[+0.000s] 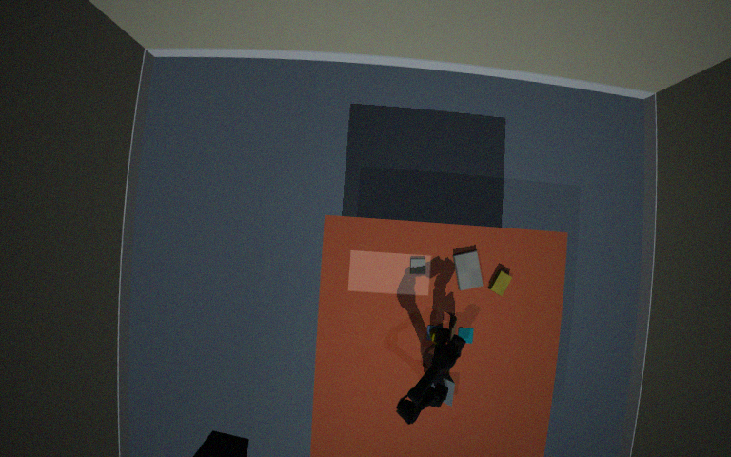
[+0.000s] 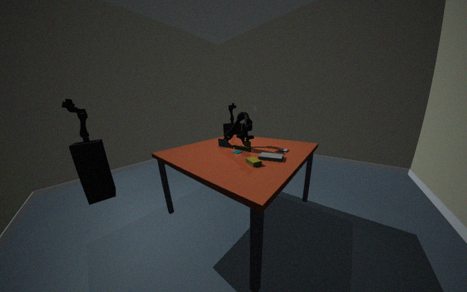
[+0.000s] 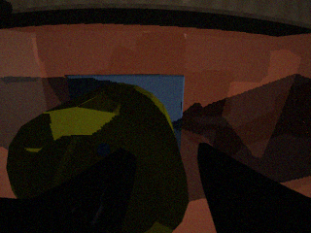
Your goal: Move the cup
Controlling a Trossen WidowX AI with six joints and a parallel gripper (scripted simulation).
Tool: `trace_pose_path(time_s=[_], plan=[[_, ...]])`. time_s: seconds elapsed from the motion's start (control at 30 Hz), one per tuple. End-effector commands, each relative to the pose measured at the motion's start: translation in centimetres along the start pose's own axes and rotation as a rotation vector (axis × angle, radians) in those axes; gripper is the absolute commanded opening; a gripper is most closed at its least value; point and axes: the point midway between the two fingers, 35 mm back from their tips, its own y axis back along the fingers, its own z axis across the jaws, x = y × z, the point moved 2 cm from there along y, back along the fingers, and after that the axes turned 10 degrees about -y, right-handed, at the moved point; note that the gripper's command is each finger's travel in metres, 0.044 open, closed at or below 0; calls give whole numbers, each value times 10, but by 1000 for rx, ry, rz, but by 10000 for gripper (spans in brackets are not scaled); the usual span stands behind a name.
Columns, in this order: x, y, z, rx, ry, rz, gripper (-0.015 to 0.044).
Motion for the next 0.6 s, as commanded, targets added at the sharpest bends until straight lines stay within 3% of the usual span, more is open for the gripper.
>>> trace_pose_path(time_s=[0.0,0.57], plan=[[0,0,0,0,0,0,160],[0,0,0,0,0,0,47]])
